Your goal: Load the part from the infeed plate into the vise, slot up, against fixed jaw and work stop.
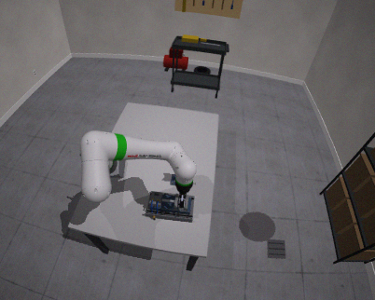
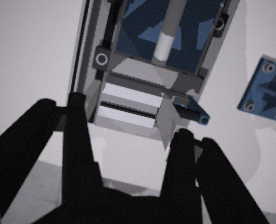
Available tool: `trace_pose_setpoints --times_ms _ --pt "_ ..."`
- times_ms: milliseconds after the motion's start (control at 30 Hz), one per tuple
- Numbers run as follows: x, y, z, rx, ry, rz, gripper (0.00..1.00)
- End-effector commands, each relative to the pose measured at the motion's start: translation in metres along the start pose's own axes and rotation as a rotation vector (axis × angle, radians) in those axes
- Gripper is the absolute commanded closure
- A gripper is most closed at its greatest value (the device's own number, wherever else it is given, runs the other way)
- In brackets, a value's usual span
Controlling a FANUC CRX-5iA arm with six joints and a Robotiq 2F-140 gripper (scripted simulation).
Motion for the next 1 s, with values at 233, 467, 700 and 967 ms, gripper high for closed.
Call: trace_pose_setpoints --times_ms 233,467,700,967 --pt "0.000 0.006 0.000 0.000 0.000 0.000 0.53" --pt "0.000 0.022 0.000 0.000 0.000 0.000 0.53" --pt "0.000 0.037 0.000 0.000 0.000 0.000 0.53" --pt "0.000 0.062 0.000 0.000 0.000 0.000 0.53"
Point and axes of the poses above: the point where the finger pads meet when closed, its own y axis back along the fingers, its own x axis across the jaws, z = x × y, the point moved 5 cm from there along y, back along the fingers, and after that the axes turned 12 degrees about -y, right-handed, at the moved point
